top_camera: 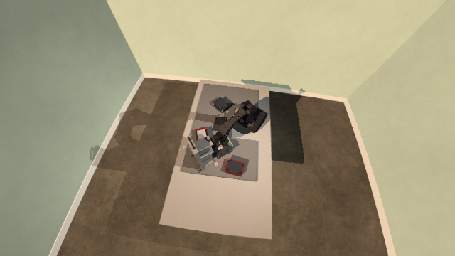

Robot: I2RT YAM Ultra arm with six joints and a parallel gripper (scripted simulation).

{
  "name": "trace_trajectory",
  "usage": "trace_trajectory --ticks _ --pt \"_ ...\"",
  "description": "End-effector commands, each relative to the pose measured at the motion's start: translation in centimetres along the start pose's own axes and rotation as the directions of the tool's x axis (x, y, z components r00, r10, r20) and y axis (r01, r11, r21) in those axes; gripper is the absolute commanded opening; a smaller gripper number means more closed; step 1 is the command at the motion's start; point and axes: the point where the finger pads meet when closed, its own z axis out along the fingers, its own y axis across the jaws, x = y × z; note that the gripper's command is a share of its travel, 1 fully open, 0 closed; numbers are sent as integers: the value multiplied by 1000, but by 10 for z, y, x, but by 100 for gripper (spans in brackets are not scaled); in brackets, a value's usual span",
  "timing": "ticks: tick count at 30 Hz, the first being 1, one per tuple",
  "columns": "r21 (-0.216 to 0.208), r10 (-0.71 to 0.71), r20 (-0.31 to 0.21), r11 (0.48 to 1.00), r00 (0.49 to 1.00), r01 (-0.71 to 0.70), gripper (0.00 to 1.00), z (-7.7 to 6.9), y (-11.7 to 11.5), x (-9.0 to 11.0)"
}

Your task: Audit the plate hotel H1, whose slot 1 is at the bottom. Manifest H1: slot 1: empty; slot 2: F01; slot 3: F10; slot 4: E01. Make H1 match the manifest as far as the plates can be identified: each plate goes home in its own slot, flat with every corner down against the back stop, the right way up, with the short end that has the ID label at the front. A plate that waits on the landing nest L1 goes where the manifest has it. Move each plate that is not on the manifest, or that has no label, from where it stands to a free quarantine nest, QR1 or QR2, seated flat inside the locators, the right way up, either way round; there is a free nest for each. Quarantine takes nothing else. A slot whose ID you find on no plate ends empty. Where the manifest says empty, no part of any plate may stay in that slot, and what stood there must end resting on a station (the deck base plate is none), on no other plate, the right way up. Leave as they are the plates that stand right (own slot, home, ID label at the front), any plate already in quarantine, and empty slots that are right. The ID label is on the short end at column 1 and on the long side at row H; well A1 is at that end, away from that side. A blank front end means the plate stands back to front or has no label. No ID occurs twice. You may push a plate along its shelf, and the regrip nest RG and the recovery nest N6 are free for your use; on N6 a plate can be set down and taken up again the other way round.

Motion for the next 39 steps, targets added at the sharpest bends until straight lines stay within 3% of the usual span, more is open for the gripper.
trace_trajectory --ticks 1,2,14,16,17,28,39 --pt "0 -3 51 1000 999 3 86 2 1 -9" --pt "2 -2 32 1000 999 2 86 11 1 -8" --pt "4 1 34 1000 999 -1 86 42 0 -11" --pt "4 1 34 1000 999 -1 86 42 0 -11" --pt "-9 -7 111 1000 994 8 86 22 6 -29" --pt "-10 -10 110 1000 994 11 86 22 7 -28" --pt "-4 -7 68 1000 998 7 86 33 4 -12"
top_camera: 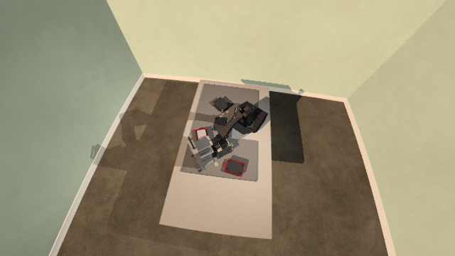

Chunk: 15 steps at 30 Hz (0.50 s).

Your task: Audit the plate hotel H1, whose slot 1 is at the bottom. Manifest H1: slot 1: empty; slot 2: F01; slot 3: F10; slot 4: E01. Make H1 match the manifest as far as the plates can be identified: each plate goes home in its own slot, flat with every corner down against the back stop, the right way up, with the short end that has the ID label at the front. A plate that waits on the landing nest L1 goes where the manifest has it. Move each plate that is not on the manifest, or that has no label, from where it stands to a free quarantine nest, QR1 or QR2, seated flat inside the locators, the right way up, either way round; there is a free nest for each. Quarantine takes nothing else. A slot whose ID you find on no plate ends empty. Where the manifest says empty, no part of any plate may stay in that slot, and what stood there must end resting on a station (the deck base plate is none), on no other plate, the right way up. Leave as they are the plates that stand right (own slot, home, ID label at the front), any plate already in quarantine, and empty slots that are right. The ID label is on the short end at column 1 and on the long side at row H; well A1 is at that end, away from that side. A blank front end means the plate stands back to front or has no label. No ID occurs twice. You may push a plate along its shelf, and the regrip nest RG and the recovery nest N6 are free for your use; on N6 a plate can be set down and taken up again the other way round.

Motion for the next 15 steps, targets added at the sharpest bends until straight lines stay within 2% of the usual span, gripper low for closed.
trace_trajectory --ticks 1,8,12,15 --pt "-3 -6 36 1000 999 6 86 -6 3 -1" --pt "0 -3 37 1000 999 3 86 -6 1 0" --pt "-5 -7 55 1000 998 7 86 -10 3 -6" --pt "-4 -7 46 1000 999 7 86 -8 3 -3"
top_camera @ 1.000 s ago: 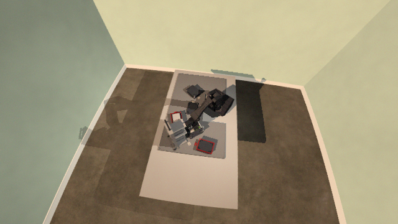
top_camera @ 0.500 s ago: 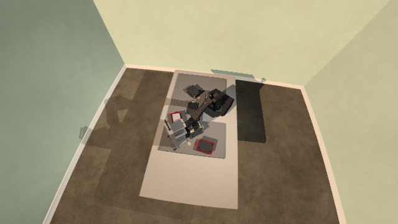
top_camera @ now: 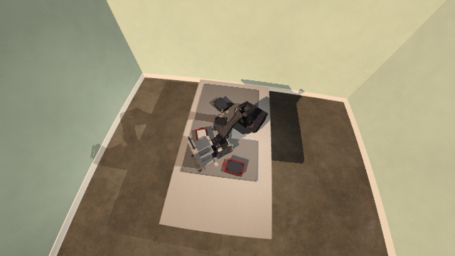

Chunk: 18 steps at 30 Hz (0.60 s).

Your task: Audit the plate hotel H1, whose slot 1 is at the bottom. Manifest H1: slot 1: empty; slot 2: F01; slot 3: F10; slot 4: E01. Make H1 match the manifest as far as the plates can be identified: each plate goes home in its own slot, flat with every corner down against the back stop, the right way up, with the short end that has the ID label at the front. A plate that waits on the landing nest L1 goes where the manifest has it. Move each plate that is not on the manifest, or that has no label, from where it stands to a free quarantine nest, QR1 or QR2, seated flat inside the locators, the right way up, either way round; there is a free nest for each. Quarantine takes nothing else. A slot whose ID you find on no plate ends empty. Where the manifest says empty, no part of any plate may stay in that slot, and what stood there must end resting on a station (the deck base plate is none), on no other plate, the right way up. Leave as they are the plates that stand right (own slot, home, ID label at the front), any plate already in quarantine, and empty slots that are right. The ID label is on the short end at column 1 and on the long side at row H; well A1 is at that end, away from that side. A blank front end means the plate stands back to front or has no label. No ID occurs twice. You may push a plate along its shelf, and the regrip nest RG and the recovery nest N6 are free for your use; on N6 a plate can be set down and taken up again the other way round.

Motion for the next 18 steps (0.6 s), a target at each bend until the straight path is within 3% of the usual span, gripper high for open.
trace_trajectory --ticks 1,10,14,18 --pt "-4 -6 43 1000 999 6 86 -8 3 -4" --pt "0 -2 37 1000 999 2 86 -7 1 -1" --pt "-5 -6 63 1000 998 7 86 -14 4 -11" --pt "-3 -5 36 1000 999 5 86 -4 2 0"
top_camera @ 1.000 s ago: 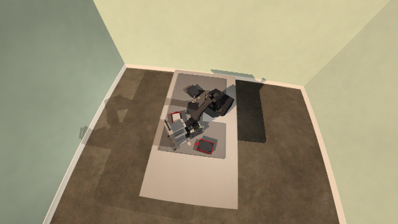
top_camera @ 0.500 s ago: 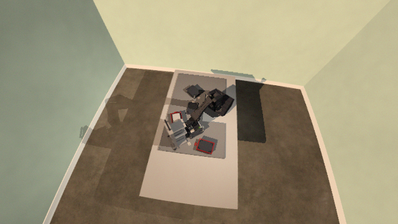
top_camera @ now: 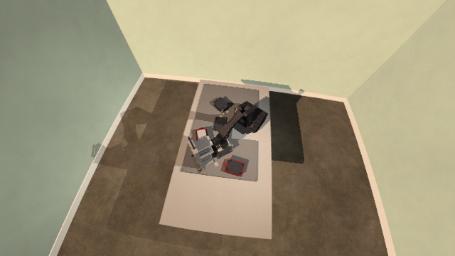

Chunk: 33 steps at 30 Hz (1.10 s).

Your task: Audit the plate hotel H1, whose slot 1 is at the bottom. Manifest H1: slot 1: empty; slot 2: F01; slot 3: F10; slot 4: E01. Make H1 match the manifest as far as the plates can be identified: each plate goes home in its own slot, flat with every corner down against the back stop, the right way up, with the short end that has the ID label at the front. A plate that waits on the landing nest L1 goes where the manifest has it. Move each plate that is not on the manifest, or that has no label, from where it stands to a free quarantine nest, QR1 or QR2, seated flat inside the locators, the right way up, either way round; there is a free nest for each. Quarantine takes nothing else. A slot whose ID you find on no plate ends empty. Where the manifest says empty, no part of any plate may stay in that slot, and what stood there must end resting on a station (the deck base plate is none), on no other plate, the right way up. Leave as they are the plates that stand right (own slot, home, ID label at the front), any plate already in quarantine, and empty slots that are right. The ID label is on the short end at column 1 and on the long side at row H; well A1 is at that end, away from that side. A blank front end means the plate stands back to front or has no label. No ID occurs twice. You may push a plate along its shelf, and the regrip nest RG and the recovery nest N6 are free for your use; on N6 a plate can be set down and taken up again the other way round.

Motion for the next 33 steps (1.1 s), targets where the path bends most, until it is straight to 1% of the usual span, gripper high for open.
trace_trajectory --ticks 1,3,4,7,10,12,13,16,19,20,23,29,30,31,32,33 --pt "-1 -2 31 1000 1000 2 86 -3 1 -1" --pt "2 1 25 1000 1000 -1 86 1 0 -2" --pt "1 -1 28 1000 1000 1 86 1 1 -5" --pt "6 1 -5 1000 1000 -1 86 11 -1 3" --pt "5 3 14 1000 1000 -3 86 8 -1 1" --pt "5 3 14 1000 1000 -3 86 8 -1 1" --pt "1 -1 32 1000 1000 1 86 6 1 -8" --pt "4 0 7 1000 1000 0 86 14 0 -1" --pt "5 2 12 1000 1000 -2 86 13 -1 1" --pt "4 2 17 1000 1000 -2 86 14 0 -3" --pt "5 1 4 1000 1000 -1 86 18 -1 2" --pt "6 3 9 1000 1000 -4 86 21 -1 -2" --pt "0 -2 37 1000 999 2 86 12 1 -4" --pt "0 -2 33 1000 999 2 86 14 1 -2" --pt "-2 -3 36 1000 999 3 86 14 2 -5" --pt "0 -2 22 1000 1000 2 86 19 1 -2"
